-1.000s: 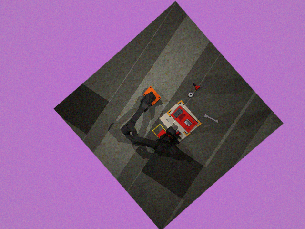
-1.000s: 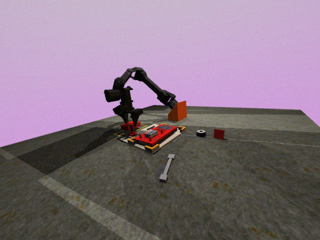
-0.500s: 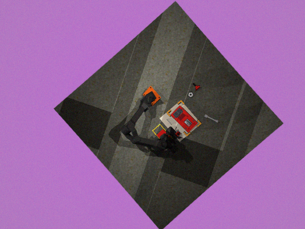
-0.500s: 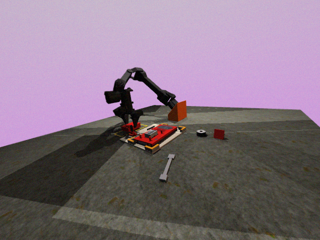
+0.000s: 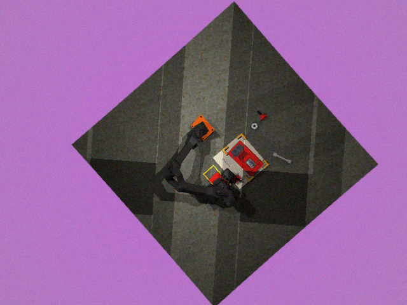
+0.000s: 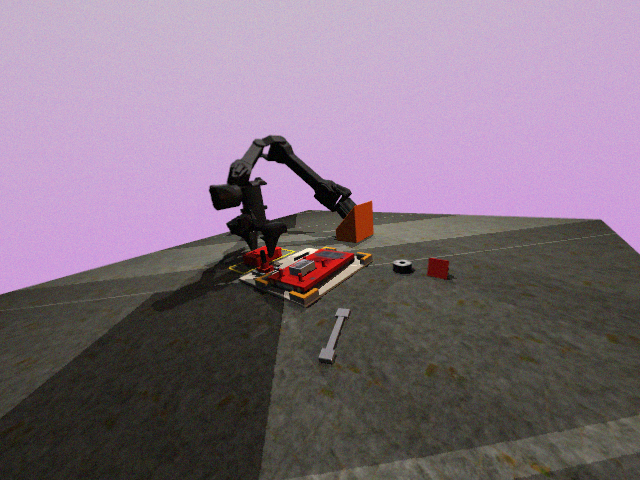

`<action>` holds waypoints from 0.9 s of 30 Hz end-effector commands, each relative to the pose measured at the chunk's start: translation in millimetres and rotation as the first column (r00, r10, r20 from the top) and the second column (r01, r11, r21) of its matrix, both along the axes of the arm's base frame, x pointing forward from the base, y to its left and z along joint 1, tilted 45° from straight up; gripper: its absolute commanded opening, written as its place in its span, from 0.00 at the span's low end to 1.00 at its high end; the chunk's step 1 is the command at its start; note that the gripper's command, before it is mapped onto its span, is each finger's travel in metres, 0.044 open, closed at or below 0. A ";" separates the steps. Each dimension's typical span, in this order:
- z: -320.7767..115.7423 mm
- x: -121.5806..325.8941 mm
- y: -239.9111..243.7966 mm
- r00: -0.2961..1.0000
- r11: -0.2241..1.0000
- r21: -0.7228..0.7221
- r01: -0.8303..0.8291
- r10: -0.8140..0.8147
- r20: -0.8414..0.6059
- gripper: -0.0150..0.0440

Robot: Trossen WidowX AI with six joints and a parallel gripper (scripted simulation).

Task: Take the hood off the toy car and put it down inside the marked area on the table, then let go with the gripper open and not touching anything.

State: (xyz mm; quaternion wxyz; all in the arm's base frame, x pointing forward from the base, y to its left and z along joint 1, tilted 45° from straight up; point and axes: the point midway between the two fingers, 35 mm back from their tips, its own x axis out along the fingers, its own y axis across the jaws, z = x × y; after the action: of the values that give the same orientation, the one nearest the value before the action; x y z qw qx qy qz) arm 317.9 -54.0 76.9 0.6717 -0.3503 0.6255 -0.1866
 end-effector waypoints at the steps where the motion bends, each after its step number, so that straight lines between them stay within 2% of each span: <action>1: 0.4 0.1 0.3 1.000 1.000 0.000 0.000 0.000 0.001 0.43; 14: 0.4 0.1 0.3 1.000 1.000 0.000 0.000 0.000 0.001 1.00; 23: 45.7 -9.6 46.2 1.000 1.000 0.000 -0.005 0.005 0.004 1.00; 27: 50.6 -11.4 50.4 1.000 1.000 -0.001 -0.005 0.005 0.004 1.00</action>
State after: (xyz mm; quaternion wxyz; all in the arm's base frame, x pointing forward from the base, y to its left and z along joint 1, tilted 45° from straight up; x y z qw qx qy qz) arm 309.8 -10.0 118.7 0.6729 -0.3544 0.6226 -0.1842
